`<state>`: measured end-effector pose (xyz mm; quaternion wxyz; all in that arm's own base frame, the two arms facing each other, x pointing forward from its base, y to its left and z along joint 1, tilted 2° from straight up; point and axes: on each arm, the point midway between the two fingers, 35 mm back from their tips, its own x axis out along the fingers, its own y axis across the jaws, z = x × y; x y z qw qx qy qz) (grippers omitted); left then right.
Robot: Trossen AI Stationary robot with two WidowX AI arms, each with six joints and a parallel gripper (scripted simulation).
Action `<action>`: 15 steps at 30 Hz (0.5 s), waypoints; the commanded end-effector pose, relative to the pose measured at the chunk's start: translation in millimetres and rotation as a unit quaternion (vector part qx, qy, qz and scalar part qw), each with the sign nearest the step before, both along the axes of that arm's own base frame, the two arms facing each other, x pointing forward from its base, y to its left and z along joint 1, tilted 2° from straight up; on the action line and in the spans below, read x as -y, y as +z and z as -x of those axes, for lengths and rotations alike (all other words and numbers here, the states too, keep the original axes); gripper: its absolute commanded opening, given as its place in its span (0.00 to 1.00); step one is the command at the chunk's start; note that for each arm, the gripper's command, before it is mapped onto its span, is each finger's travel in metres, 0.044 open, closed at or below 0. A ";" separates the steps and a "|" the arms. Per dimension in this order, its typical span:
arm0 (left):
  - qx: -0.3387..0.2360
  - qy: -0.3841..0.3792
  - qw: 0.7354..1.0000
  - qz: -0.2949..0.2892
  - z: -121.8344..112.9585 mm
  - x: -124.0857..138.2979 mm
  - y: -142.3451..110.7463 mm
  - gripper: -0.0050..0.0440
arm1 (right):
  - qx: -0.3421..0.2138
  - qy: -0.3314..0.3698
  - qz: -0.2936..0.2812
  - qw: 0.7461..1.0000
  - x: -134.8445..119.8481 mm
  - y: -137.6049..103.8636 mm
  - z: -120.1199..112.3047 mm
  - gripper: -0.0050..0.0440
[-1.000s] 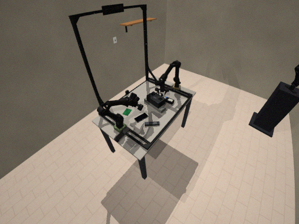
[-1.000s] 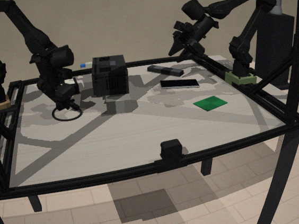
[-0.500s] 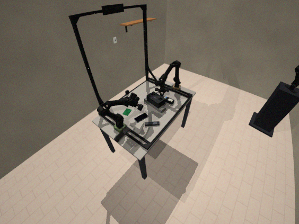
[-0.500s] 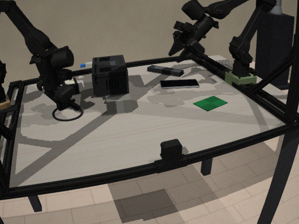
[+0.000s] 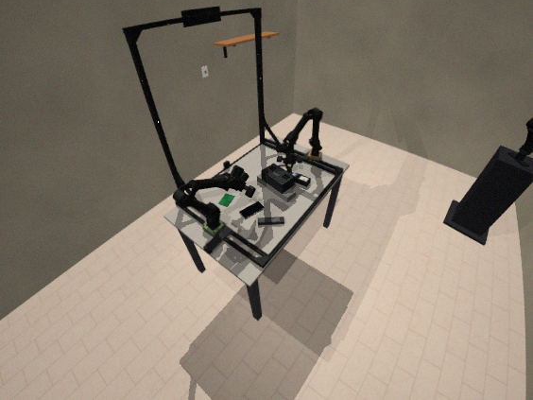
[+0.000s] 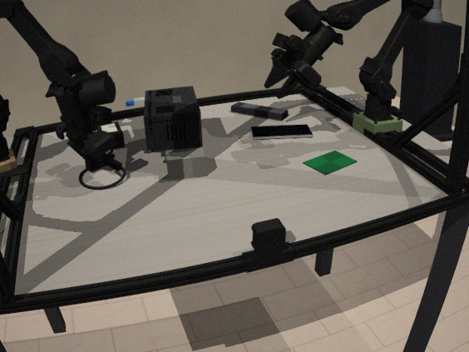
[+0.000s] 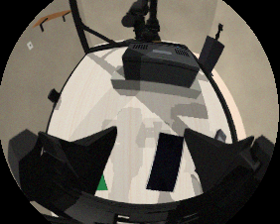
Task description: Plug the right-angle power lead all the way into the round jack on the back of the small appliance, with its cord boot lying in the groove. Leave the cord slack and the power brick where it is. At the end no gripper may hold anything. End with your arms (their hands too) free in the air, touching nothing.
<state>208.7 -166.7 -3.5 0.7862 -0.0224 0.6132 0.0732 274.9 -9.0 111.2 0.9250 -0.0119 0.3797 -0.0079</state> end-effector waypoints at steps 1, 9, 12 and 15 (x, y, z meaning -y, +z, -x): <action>0.013 0.000 1.000 0.013 -6.5 7.9 37.7 0.10 | -0.002 0.003 0.000 1.000 -0.7 -0.9 0.5 0.92; 0.014 0.000 1.000 0.013 -4.4 6.4 74.1 0.10 | -0.002 0.003 0.000 1.000 -0.7 -0.9 0.5 0.92; 0.014 0.000 1.000 0.013 -4.4 6.4 74.1 0.10 | -0.002 0.003 0.000 1.000 -0.7 -0.9 0.5 0.92; 0.012 -0.007 1.000 0.013 -6.1 6.1 74.4 0.10 | -0.002 0.003 0.000 1.000 -0.7 -0.9 0.5 0.92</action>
